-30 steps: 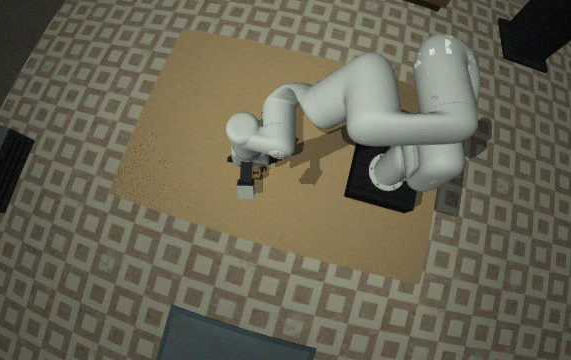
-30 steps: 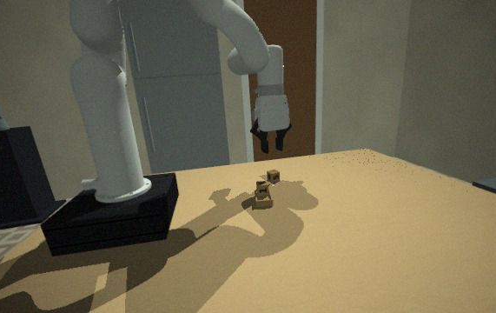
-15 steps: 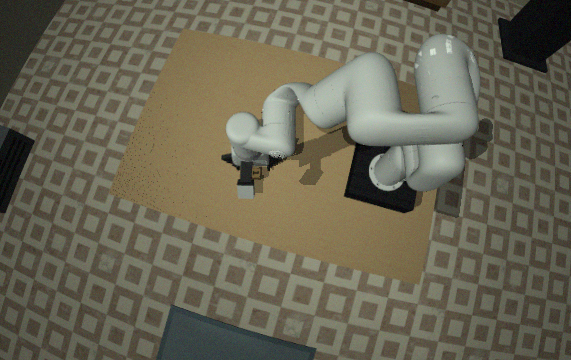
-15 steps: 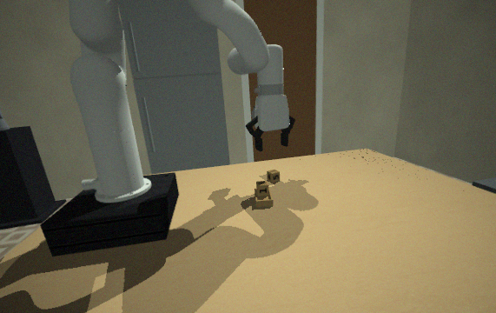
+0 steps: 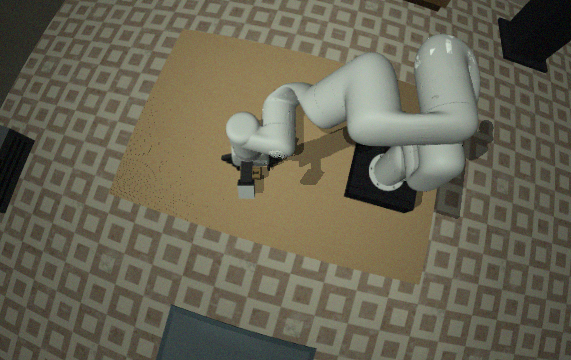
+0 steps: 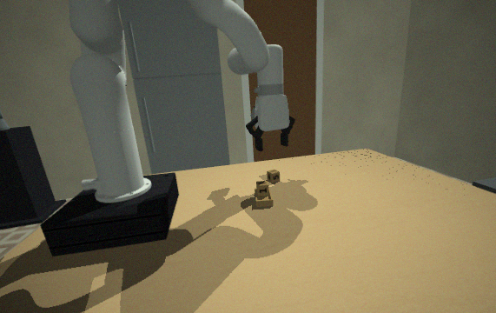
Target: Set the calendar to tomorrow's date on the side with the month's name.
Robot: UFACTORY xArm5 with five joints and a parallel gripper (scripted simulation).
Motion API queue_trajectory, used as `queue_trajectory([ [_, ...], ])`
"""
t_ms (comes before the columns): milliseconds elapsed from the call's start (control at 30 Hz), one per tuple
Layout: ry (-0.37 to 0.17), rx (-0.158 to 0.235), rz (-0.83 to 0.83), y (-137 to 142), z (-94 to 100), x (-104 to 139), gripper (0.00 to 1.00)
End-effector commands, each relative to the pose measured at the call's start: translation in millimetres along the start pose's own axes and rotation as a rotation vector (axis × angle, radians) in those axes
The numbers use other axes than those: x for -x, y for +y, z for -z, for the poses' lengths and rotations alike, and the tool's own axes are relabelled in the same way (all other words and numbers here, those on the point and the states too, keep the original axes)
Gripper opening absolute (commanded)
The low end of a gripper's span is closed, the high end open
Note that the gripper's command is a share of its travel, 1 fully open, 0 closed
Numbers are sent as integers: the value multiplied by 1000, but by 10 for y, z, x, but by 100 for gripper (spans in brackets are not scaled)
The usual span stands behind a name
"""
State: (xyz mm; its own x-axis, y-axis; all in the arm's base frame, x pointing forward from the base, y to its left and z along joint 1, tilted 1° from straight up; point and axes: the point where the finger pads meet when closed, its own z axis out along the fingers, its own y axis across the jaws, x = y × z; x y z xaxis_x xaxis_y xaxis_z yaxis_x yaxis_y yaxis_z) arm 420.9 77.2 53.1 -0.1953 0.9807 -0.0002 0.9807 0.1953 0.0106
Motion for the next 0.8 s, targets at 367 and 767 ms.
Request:
queue_trajectory([
  [367,0,4,226,12,7,0,100],
  [767,-1,3,588,11,-1,1,100],
])
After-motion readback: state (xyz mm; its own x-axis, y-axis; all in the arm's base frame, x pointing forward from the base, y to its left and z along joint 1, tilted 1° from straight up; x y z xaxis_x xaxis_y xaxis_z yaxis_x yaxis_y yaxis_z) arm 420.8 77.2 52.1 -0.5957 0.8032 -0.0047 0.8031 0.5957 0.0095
